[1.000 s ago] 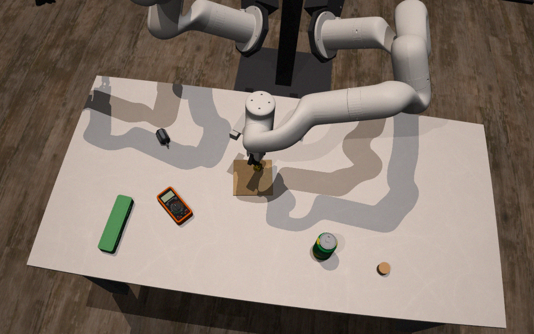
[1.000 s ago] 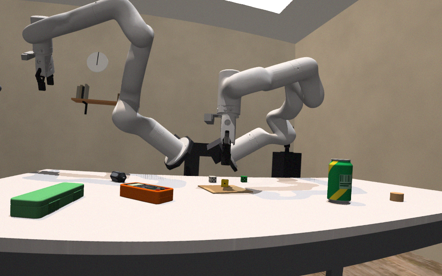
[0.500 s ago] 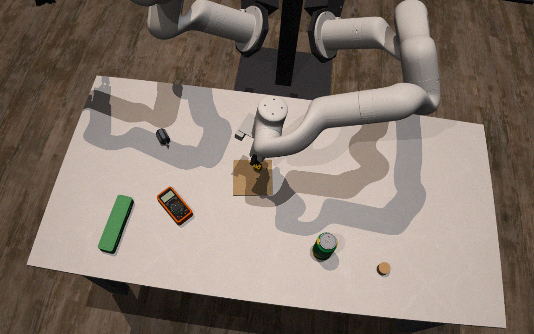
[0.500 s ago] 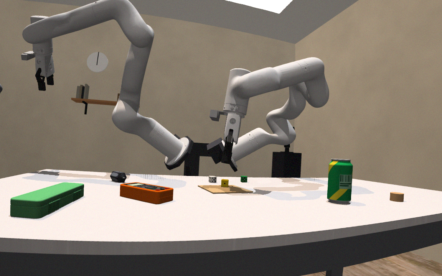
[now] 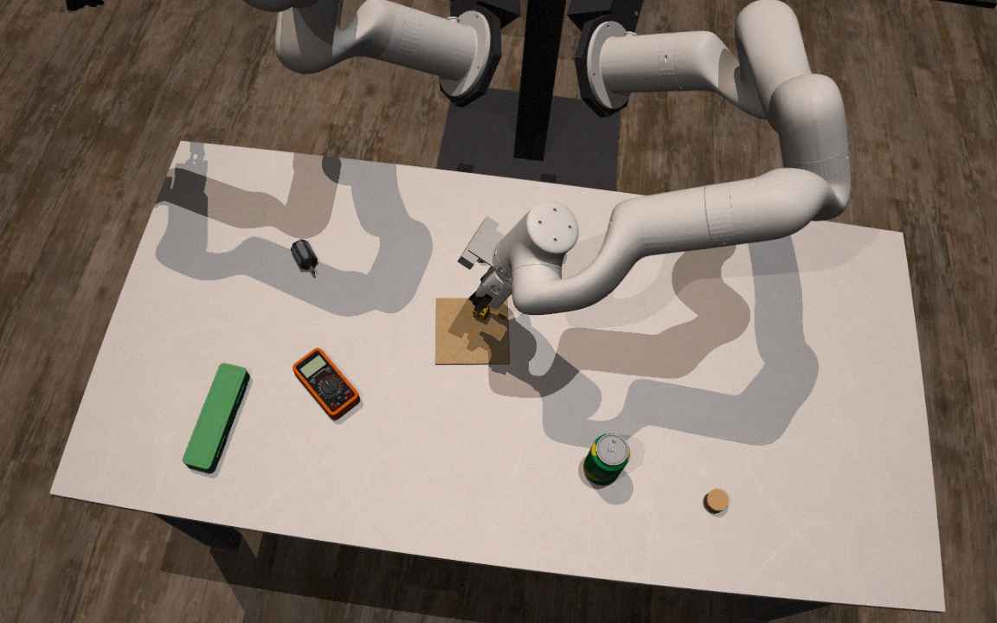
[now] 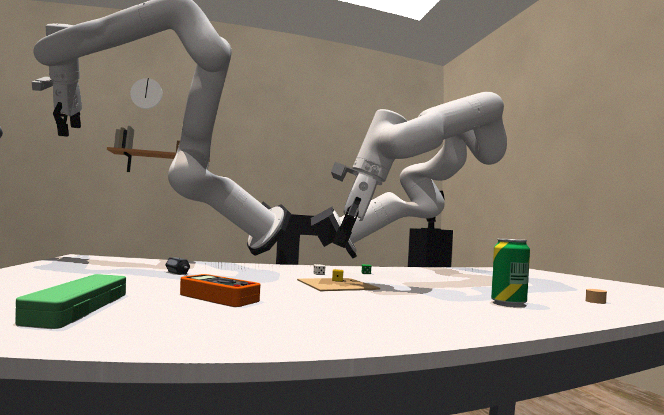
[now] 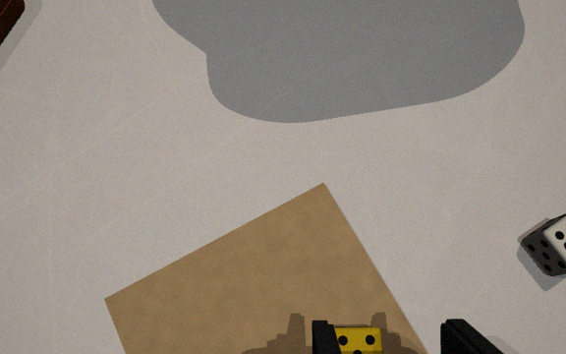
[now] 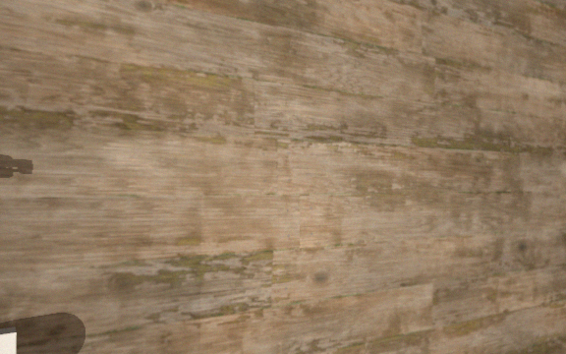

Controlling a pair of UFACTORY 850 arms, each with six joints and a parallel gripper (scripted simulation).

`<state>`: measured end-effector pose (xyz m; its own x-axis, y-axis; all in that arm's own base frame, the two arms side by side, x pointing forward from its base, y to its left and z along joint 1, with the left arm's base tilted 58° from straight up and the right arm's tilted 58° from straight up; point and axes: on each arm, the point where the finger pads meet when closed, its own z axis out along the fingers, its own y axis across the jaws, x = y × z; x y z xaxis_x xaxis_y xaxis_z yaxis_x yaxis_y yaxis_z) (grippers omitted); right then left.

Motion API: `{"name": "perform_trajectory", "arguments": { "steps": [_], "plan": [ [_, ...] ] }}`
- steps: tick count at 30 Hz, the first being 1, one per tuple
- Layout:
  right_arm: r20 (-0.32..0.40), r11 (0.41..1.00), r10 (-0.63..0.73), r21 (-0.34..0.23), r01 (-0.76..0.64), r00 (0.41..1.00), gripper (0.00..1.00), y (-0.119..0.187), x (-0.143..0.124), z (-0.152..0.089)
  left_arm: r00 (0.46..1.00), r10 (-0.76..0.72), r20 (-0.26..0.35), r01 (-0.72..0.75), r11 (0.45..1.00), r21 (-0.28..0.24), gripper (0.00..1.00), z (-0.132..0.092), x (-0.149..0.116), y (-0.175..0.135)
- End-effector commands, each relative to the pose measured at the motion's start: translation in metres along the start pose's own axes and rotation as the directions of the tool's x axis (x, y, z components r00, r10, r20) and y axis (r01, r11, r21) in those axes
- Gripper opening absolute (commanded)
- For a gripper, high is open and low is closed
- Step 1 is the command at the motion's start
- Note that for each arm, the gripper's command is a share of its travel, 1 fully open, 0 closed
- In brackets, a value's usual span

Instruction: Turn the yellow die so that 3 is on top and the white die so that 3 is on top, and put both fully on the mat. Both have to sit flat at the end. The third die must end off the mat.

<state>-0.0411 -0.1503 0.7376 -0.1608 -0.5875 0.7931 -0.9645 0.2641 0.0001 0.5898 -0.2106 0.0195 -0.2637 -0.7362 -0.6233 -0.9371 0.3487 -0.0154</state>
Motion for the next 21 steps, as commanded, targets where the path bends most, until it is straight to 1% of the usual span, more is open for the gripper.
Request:
{"name": "perform_trajectory", "arguments": {
  "steps": [1,4,10,12,15,17,21],
  "plan": [
    [-0.002,1.000,0.000,0.000,0.000,1.000,1.00,0.0000,0.0004,-0.0009,0.995,0.003,-0.098,-0.004,1.000,-0.003,0.43,-0.0002,-0.0007,-0.0002],
    [-0.002,1.000,0.000,0.000,0.000,1.000,1.00,0.0000,0.0004,-0.0009,0.986,0.001,-0.165,0.000,1.000,0.005,0.43,-0.0015,-0.0019,-0.0014],
    [-0.002,1.000,0.000,0.000,0.000,1.000,1.00,0.0000,0.0004,-0.0009,0.982,0.001,-0.189,0.000,1.000,0.005,0.43,-0.0015,-0.0051,-0.0014],
    [-0.002,1.000,0.000,0.000,0.000,1.000,1.00,0.0000,0.0004,-0.0009,0.974,0.002,-0.226,-0.001,1.000,0.003,0.43,-0.0011,-0.0053,-0.0009],
    [-0.002,1.000,0.000,0.000,0.000,1.000,1.00,0.0000,0.0004,-0.0009,0.950,0.002,-0.312,0.000,1.000,0.005,0.43,-0.0011,-0.0064,-0.0014],
    [-0.002,1.000,0.000,0.000,0.000,1.000,1.00,0.0000,0.0004,-0.0009,0.950,0.002,-0.312,0.000,1.000,0.005,0.43,-0.0011,-0.0064,-0.0014],
    [-0.002,1.000,0.000,0.000,0.000,1.000,1.00,0.0000,0.0004,-0.0009,0.918,0.003,-0.396,-0.002,1.000,0.003,0.43,-0.0007,-0.0071,-0.0008]
  ]
}}
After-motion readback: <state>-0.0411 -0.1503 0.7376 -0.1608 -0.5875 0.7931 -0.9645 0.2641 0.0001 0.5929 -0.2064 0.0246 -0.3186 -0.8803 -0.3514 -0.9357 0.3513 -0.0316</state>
